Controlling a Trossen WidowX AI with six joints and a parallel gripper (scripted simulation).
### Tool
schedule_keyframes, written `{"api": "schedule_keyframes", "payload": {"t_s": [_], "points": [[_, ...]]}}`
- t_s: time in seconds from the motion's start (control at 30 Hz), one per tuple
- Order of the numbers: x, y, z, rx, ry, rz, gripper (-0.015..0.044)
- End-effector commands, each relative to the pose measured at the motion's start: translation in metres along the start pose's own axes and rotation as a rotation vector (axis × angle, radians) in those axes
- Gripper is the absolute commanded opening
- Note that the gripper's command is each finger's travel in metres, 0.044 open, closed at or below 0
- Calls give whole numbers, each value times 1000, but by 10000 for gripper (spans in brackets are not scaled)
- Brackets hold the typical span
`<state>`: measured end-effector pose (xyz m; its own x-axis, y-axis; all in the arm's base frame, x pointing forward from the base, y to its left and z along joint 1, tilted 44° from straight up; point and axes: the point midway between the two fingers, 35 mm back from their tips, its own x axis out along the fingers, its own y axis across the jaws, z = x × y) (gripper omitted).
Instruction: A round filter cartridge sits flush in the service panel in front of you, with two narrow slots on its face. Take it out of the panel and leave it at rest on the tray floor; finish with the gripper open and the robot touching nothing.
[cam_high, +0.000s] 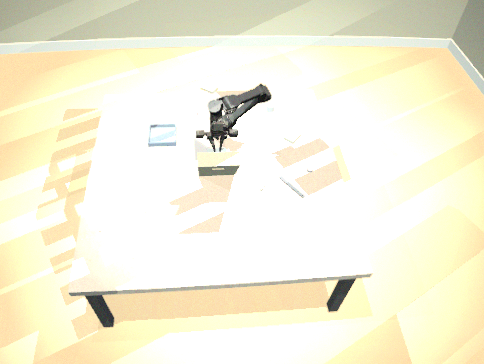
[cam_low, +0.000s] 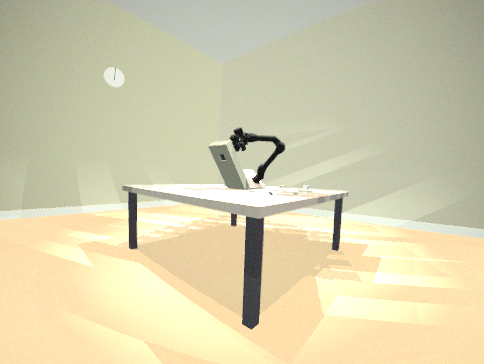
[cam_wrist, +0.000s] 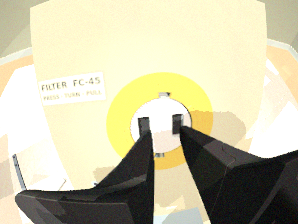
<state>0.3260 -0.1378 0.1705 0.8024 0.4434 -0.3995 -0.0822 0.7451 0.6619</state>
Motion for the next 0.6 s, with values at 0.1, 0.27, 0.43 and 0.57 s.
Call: {"api": "schedule_keyframes", "payload": {"t_s": [0.1,0.27,0.43,0.57], "points": [[9,1,-3,10,1,1,90],[9,0,-5,10,1,1,90],[9,0,-6,10,1,1,90],[9,0,-5,10,1,1,90]]}}
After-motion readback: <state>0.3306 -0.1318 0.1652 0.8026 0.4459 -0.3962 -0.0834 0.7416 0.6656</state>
